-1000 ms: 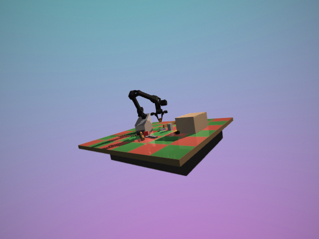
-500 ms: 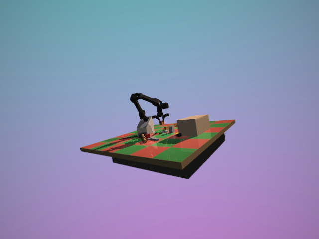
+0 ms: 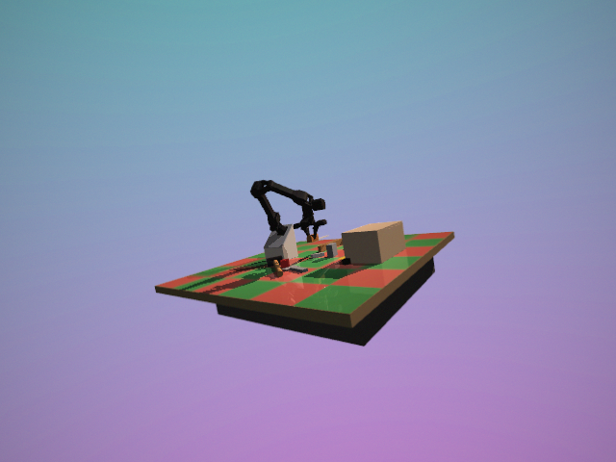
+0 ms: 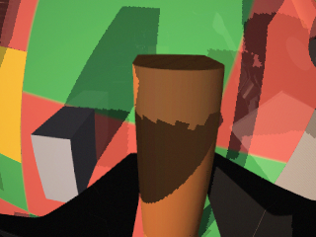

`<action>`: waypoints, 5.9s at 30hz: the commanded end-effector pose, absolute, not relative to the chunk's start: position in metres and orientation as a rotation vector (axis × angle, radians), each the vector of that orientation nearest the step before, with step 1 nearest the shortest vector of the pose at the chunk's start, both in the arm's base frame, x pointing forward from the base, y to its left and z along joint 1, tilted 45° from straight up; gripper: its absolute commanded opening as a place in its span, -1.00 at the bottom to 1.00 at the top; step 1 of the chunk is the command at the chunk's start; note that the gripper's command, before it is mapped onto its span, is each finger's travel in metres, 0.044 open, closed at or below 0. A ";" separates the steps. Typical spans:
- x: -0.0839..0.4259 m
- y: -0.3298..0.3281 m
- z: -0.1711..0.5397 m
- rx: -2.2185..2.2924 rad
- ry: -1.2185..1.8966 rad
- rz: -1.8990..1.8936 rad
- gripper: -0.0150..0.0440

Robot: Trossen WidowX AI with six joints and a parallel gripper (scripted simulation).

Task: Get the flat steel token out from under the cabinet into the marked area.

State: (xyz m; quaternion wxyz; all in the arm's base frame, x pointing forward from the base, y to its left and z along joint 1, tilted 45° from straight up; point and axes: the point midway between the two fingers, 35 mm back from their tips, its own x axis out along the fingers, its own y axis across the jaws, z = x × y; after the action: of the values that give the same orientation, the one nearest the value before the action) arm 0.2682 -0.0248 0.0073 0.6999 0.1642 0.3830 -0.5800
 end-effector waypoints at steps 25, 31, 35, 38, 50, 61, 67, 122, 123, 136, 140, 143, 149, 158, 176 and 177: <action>0.268 -0.030 0.009 0.635 0.656 -1.431 -0.49; 0.268 -0.032 0.009 0.689 0.609 -1.459 -0.49; 0.268 -0.033 0.009 0.724 0.578 -1.478 -0.49; 0.268 -0.034 0.009 0.751 0.554 -1.491 -0.49; 0.268 -0.039 0.010 0.857 0.455 -1.544 -0.49; 0.268 -0.043 0.011 0.953 0.359 -1.589 -0.49; 0.268 -0.046 0.012 1.005 0.304 -1.612 -0.49; 0.254 -0.087 0.016 1.543 -0.344 -1.729 -0.49; 0.253 -0.088 0.016 1.553 -0.357 -1.729 -0.49; 0.246 -0.105 0.013 1.650 -0.496 -1.730 -0.49; 0.245 -0.109 0.010 1.671 -0.526 -1.729 -0.49; 0.244 -0.113 0.008 1.684 -0.546 -1.728 -0.49; 0.242 -0.120 0.003 1.702 -0.576 -1.727 -0.49; 0.241 -0.129 -0.006 1.717 -0.601 -1.725 -0.49; 0.241 -0.132 -0.007 1.716 -0.613 -1.728 0.19; 0.241 -0.132 -0.007 1.718 -0.611 -1.726 0.28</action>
State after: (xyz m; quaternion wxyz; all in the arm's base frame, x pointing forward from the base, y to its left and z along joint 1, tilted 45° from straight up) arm 0.2409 -0.1323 -0.0070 0.3100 0.6496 -0.2318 -0.6543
